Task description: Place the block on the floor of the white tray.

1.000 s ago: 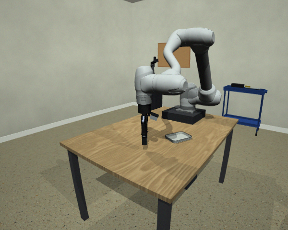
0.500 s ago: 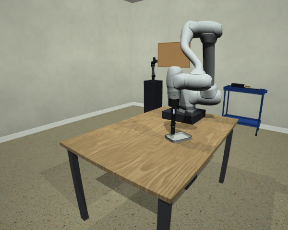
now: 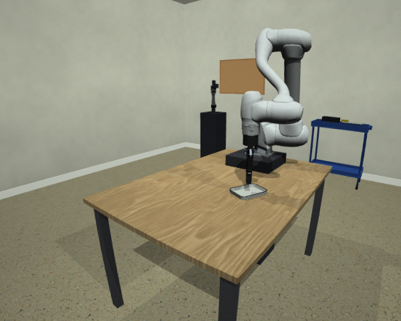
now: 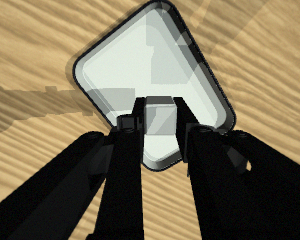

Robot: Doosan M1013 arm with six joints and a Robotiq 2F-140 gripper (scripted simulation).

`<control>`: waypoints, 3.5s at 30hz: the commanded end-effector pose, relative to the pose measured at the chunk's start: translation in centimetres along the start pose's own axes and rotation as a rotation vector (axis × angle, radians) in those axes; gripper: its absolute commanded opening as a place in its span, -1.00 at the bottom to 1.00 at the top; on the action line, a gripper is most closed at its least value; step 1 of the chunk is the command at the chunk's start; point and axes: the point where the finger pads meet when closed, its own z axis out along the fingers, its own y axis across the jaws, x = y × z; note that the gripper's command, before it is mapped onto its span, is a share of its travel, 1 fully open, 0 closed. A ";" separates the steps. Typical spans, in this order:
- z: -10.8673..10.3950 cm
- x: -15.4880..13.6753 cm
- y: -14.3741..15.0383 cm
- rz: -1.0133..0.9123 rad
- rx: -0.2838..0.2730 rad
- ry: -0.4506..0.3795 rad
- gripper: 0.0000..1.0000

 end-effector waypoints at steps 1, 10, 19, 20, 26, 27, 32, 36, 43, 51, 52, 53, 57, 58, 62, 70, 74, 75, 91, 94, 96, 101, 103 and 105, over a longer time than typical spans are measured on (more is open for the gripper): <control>-0.1 0.0 0.2 -0.003 -0.004 -0.004 -0.80; 1.0 0.1 0.0 -0.003 -0.001 -0.003 -0.80; 2.7 0.2 0.0 -0.003 0.000 -0.003 -0.80; 2.9 0.2 0.0 -0.003 0.000 -0.003 -0.80; 4.2 0.2 0.1 -0.003 -0.001 -0.003 -0.80; 4.3 0.2 0.1 -0.003 -0.001 -0.003 -0.80; 4.7 0.2 0.1 -0.003 -0.002 -0.003 -0.80; 4.9 0.2 0.2 -0.003 -0.003 -0.004 -0.80; 4.8 0.2 0.1 -0.003 -0.001 -0.003 -0.80; 4.8 0.2 0.1 -0.003 -0.001 -0.003 -0.80; 4.8 0.2 0.1 -0.003 -0.001 -0.003 -0.80; 4.8 0.2 0.1 -0.003 -0.002 -0.003 -0.80; 5.0 0.3 0.0 -0.003 -0.002 -0.003 -0.80; 5.0 0.3 0.0 -0.003 -0.002 -0.003 -0.80; 5.0 0.3 0.0 -0.003 -0.002 -0.003 -0.80; 5.0 0.3 0.0 -0.003 -0.001 -0.003 -0.80; 5.0 0.3 0.0 -0.003 -0.001 -0.003 -0.80; 5.0 0.3 0.0 -0.003 -0.002 -0.003 -0.80; 5.2 0.3 0.0 -0.003 -0.002 -0.003 -0.80; 5.2 0.3 0.0 -0.003 -0.002 -0.003 -0.80; 5.2 0.3 0.0 -0.003 -0.002 -0.003 -0.80; 5.2 0.3 0.0 -0.003 -0.001 -0.003 -0.80; 5.2 0.3 0.0 -0.003 -0.001 -0.003 -0.80; 5.2 0.3 0.0 -0.003 -0.001 -0.003 -0.80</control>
